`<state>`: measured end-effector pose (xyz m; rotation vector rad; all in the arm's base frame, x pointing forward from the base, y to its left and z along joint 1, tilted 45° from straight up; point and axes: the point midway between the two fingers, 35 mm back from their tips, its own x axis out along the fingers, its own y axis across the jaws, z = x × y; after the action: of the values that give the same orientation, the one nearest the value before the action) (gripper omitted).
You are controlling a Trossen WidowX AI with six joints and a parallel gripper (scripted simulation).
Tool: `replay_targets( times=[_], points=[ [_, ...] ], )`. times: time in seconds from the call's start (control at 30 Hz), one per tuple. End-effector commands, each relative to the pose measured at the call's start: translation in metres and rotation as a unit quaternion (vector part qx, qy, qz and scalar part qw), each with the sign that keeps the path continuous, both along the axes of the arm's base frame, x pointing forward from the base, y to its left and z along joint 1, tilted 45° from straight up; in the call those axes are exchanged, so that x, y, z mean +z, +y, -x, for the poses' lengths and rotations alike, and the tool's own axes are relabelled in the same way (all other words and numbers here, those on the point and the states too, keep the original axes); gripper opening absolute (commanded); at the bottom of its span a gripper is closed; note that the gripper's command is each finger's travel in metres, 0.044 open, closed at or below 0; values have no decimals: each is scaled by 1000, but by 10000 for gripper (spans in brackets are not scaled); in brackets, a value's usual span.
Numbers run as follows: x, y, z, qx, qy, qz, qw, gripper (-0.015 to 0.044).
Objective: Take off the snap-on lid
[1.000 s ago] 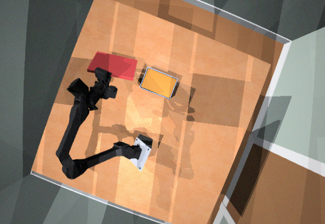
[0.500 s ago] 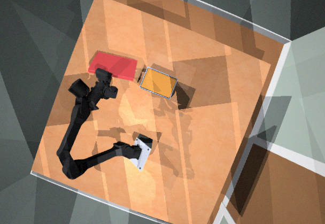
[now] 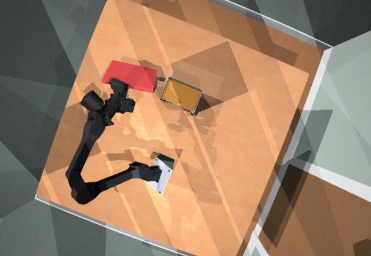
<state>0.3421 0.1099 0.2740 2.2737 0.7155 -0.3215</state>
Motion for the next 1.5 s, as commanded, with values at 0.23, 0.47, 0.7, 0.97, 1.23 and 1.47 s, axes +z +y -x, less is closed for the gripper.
replay_targets(
  times=[0.23, 0.47, 0.7, 0.97, 1.23, 1.47],
  points=[
    [-6, 5, -2, -5, -1, -1, 1000, 0],
    [-10, 9, -2, -5, -1, -1, 1000, 0],
    [-14, 13, -3, -5, -1, -1, 1000, 0],
    [-18, 17, -3, -5, -1, -1, 1000, 0],
    [-22, 22, -4, -5, -1, -2, 1000, 0],
    [-26, 26, -4, -5, -1, -2, 1000, 0]
  ],
)
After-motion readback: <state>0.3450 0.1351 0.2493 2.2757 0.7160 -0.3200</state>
